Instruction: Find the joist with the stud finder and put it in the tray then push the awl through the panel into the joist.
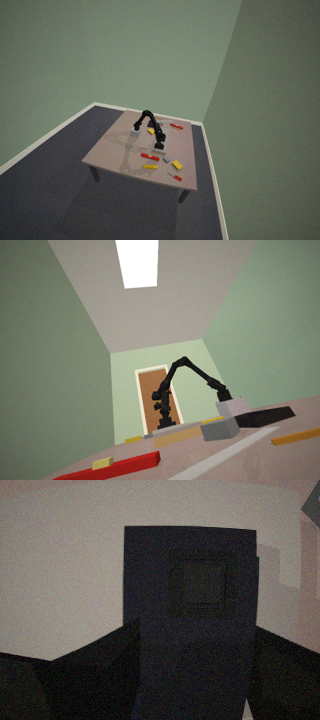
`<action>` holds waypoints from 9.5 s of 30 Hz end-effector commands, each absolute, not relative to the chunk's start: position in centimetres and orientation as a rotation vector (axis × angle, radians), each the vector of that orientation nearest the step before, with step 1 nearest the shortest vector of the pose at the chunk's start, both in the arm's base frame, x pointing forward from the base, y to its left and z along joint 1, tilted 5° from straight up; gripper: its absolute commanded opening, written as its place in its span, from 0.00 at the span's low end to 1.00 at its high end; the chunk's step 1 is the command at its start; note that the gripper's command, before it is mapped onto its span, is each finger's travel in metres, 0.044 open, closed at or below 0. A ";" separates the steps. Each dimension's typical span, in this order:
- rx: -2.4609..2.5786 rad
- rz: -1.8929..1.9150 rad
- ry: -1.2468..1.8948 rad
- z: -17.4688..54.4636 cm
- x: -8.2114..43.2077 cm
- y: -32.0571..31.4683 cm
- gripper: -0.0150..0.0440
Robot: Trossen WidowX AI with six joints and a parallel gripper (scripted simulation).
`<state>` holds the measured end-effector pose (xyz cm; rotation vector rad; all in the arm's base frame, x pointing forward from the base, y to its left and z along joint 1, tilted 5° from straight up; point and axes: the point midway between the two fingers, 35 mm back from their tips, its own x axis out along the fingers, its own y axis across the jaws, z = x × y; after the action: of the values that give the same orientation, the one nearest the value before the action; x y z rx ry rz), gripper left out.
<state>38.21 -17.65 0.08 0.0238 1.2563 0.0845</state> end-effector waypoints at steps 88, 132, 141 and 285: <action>-0.482 0.724 1.156 10.7 37.5 12.4 0.25; -0.913 1.336 0.915 10.6 16.8 32.0 0.25; -0.952 1.397 0.883 10.3 14.2 33.0 0.25; 2.261 -2.066 0.246 -3.3 15.1 -22.9 1.00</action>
<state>15.22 -23.18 -2.67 2.2593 0.2396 -2.0552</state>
